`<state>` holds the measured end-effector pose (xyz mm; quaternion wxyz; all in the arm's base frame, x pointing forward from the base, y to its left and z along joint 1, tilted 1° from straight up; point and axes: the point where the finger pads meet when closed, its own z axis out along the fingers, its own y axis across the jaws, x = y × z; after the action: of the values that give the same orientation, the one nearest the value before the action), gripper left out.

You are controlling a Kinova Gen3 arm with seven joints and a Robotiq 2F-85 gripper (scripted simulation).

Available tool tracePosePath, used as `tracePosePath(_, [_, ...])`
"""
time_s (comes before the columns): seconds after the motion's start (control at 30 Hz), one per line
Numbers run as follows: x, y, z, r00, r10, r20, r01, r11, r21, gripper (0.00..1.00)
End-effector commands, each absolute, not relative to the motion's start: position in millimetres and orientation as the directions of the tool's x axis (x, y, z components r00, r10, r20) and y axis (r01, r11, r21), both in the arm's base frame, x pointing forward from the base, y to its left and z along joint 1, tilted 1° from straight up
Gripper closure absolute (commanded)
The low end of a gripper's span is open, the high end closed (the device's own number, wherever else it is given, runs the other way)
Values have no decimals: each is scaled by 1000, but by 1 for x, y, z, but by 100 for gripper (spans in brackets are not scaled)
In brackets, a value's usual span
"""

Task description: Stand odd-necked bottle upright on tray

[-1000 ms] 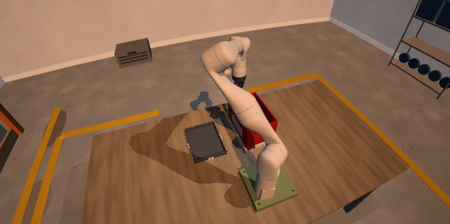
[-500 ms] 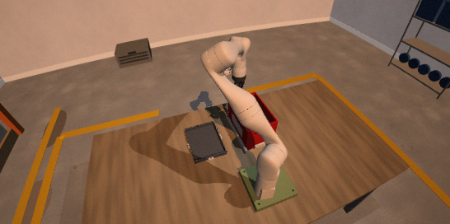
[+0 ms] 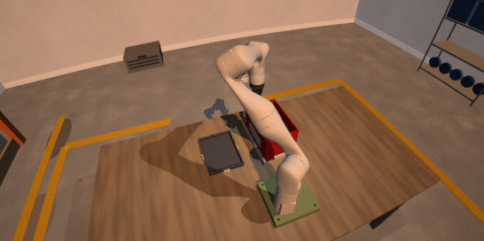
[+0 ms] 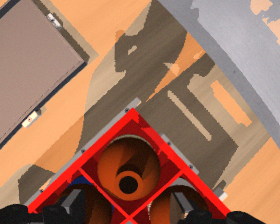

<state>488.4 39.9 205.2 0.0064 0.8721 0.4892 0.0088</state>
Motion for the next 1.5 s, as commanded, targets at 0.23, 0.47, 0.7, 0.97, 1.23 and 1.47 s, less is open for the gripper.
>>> tracePosePath(0.23, [488,39,195,523,853,7,852,-523,19,36])
tracePosePath(0.47, [488,39,186,523,853,7,852,-523,19,36])
tracePosePath(0.7, [488,39,178,523,853,7,852,-523,19,36])
tracePosePath(0.97, [489,39,174,523,853,7,852,-523,19,36])
tracePosePath(1.23, [489,39,173,523,853,7,852,-523,19,36])
tracePosePath(1.47, [489,39,173,523,853,7,852,-523,19,36])
